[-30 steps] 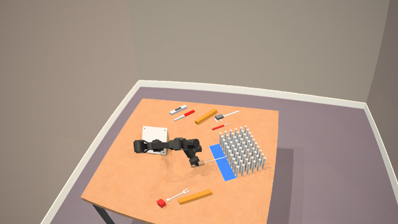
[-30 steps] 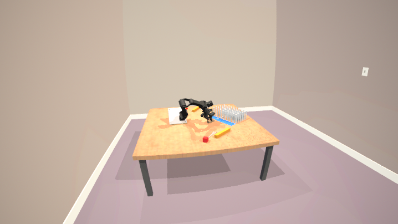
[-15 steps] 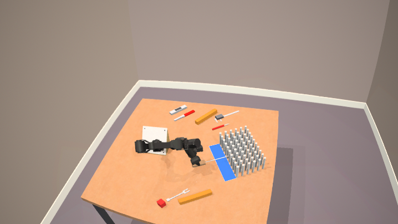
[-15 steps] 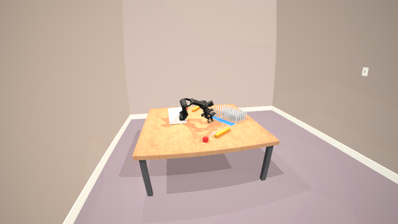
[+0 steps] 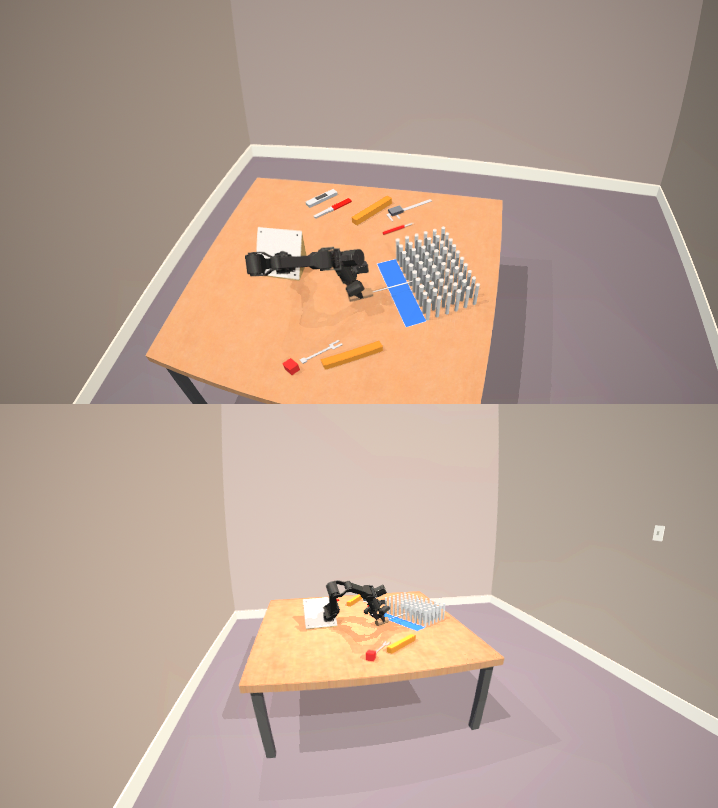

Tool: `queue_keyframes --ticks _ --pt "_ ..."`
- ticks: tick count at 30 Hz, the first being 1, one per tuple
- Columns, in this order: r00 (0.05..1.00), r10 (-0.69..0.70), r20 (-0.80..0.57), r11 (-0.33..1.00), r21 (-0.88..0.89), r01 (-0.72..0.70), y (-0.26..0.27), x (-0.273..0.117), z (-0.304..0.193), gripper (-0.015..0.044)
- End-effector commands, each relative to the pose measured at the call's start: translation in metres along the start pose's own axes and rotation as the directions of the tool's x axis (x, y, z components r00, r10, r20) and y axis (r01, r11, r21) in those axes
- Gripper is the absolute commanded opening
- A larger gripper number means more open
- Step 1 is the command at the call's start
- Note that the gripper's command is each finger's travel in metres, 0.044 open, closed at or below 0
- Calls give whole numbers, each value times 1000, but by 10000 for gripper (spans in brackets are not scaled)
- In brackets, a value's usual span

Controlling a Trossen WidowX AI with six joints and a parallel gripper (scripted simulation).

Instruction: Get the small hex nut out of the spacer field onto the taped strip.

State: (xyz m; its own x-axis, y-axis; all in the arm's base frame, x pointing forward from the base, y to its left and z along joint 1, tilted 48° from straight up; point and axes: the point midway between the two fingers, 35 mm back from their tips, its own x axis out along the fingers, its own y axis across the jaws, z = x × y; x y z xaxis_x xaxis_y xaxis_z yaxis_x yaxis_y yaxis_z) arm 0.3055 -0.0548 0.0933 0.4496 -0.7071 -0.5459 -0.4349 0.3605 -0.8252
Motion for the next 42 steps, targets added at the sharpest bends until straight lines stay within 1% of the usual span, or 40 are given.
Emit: queue_keyframes --ticks 1,42 --pt "1000 -5 1 1000 9 5 -2 1 3 0" --pt "1000 -5 2 1000 11 5 -2 8 24 0"
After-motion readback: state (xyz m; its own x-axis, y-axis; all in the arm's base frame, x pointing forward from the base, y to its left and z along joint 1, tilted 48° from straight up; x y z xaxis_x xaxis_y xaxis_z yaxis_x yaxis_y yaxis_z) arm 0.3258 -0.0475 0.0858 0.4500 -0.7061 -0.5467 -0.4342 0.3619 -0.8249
